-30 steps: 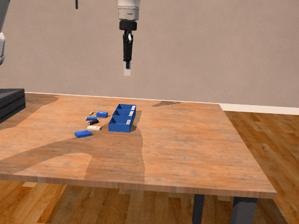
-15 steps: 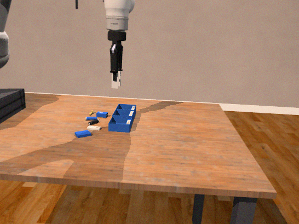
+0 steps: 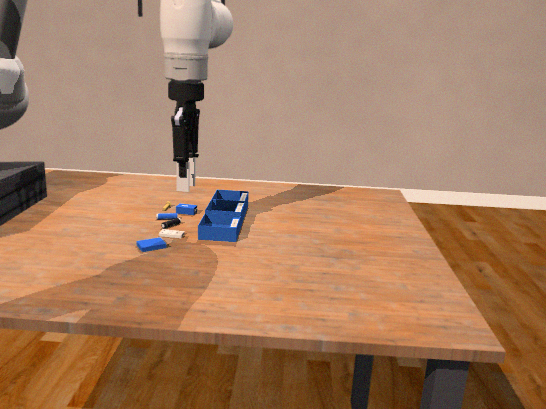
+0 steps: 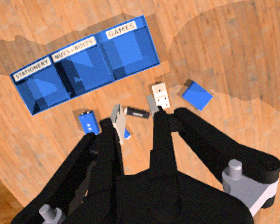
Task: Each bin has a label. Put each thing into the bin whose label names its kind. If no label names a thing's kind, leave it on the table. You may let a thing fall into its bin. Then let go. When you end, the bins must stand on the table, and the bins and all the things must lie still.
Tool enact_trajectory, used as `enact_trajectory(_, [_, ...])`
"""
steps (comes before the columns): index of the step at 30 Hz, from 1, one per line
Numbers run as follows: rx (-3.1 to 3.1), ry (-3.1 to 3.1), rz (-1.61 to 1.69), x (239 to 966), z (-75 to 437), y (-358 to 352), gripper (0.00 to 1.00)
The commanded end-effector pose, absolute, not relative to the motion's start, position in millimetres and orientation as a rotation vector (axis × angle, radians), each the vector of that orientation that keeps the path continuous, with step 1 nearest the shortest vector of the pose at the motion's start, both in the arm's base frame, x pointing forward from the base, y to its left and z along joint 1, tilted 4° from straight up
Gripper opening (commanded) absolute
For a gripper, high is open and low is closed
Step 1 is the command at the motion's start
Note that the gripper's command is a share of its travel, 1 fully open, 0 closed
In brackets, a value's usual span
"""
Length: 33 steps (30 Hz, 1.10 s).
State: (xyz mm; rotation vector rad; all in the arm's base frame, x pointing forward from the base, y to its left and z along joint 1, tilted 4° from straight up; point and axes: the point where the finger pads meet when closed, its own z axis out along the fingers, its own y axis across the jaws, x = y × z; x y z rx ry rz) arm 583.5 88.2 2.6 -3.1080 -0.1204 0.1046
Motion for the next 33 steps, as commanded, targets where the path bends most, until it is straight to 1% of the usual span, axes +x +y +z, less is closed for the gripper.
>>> enact_trajectory(1, [-3.107,-0.121,0.103,575.8,-10.4,64.8,0.25])
enact_trajectory(3, [-3.107,-0.121,0.103,575.8,-10.4,64.8,0.25])
enact_trajectory(8, [-3.107,-0.121,0.103,565.9,-24.4,36.9,0.25])
enact_trajectory(33, [-3.107,-0.121,0.103,566.7,-24.4,39.6,0.25])
